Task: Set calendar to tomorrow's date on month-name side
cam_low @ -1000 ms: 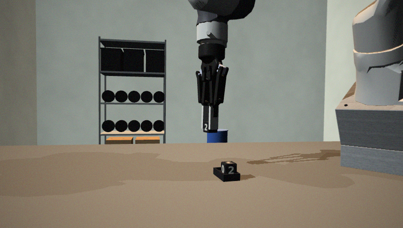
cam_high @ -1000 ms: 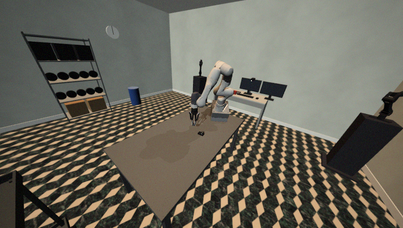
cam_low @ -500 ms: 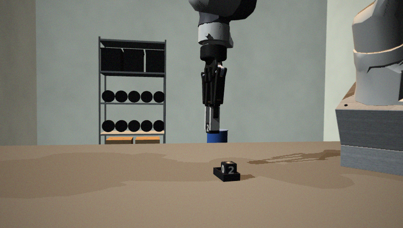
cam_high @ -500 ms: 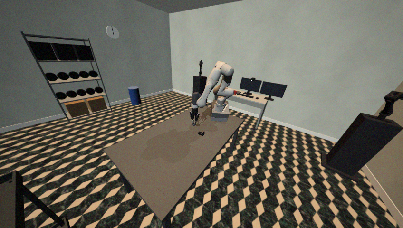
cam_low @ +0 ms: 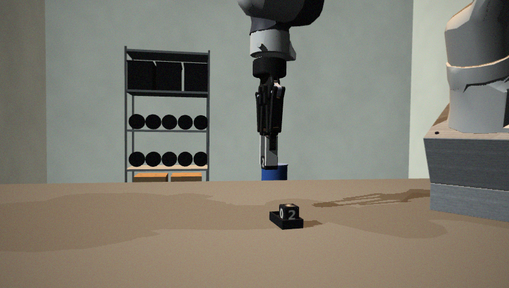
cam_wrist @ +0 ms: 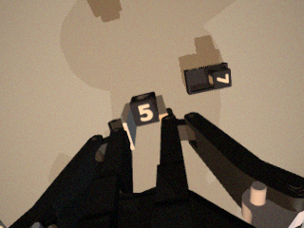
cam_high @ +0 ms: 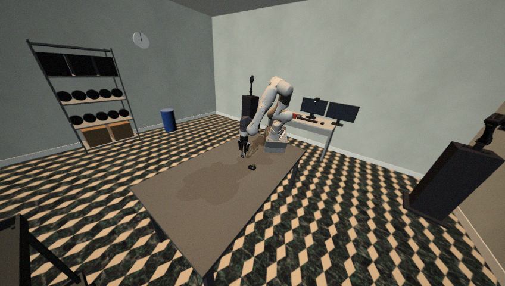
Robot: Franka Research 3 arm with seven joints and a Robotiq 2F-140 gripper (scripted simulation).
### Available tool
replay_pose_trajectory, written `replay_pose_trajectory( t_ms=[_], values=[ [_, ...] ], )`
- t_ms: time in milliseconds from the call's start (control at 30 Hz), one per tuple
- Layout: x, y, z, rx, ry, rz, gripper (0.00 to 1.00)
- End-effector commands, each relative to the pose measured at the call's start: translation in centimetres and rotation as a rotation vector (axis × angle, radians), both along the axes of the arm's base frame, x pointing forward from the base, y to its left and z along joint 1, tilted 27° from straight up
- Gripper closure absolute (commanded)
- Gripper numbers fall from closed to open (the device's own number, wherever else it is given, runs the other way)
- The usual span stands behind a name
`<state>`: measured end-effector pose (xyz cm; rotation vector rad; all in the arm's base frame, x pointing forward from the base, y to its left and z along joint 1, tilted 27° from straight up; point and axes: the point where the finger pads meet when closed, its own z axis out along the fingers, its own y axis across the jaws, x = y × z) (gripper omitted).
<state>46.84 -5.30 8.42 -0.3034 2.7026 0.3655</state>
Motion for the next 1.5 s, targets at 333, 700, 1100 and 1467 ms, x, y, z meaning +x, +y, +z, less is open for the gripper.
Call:
replay_pose_trajectory(
  t_ms=[333,700,1100,1467],
  values=[
    [0.6,0.6,-1.3,0.009,0.006,-0.016,0.84],
    [1.4,1.3,-3.3,0.009,0.006,-0.016,0.84],
    [2.8,2.5,-7.0,0.009,0.006,-0.016,0.84],
    [3.2,2.9,-8.0,0.009,0.006,-0.016,0.84]
  ],
)
